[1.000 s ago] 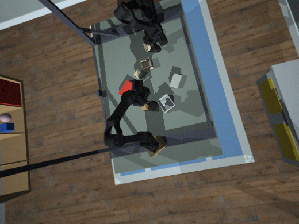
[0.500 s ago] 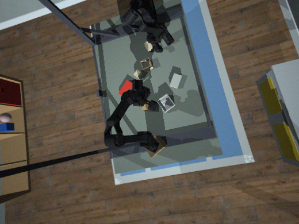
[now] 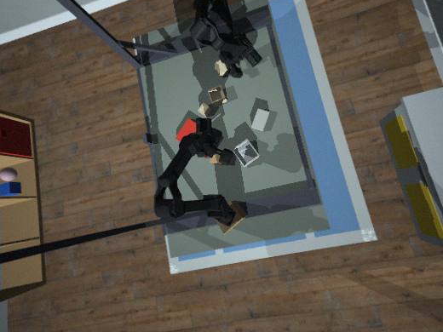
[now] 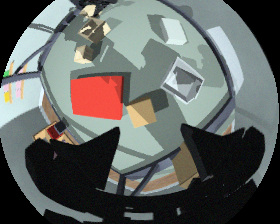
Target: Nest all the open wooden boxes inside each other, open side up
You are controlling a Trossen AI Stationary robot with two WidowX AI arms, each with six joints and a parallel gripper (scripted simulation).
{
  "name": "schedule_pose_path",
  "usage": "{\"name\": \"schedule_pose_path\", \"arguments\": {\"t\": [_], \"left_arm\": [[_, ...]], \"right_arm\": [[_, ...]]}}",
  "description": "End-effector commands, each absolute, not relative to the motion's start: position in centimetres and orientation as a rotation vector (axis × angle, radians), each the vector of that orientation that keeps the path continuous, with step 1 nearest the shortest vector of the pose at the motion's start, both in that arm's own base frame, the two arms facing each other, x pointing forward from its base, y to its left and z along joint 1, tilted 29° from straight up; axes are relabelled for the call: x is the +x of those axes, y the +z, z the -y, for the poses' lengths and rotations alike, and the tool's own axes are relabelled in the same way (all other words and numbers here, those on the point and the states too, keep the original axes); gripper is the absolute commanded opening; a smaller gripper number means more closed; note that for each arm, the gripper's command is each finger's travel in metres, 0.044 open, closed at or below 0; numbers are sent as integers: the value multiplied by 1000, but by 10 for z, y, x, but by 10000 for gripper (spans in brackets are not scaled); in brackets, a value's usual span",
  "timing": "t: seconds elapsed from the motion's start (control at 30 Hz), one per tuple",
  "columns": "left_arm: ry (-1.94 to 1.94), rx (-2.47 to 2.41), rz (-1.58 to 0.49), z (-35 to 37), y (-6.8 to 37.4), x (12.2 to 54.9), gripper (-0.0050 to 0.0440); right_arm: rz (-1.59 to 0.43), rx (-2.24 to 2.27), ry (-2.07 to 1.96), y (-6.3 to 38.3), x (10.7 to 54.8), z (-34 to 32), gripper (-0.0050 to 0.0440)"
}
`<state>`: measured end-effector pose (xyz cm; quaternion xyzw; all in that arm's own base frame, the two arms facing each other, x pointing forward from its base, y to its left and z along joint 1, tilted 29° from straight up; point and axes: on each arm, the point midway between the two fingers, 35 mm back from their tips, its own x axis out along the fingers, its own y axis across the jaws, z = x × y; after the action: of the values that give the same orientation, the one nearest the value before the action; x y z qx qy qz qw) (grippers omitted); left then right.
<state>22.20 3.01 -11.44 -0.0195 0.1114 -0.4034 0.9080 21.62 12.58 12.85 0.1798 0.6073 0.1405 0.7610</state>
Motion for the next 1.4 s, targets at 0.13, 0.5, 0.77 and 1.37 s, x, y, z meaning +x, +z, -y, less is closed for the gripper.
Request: {"name": "schedule_pose_path", "arguments": {"t": [0.13, 0.5, 0.77, 1.37], "left_arm": [[-840, -63, -191, -32, -114, 222, -50], [-844, -19, -134, -33, -121, 222, -50], [-844, -22, -111, -33, -123, 221, -50], [-830, -89, -85, -33, -120, 221, -50]], "right_arm": [[-1302, 391, 318, 134, 216, -126, 400], [-1302, 391, 318, 134, 216, -126, 400], [-1302, 391, 318, 134, 216, -126, 400], [-1302, 391, 318, 134, 216, -126, 400]]}}
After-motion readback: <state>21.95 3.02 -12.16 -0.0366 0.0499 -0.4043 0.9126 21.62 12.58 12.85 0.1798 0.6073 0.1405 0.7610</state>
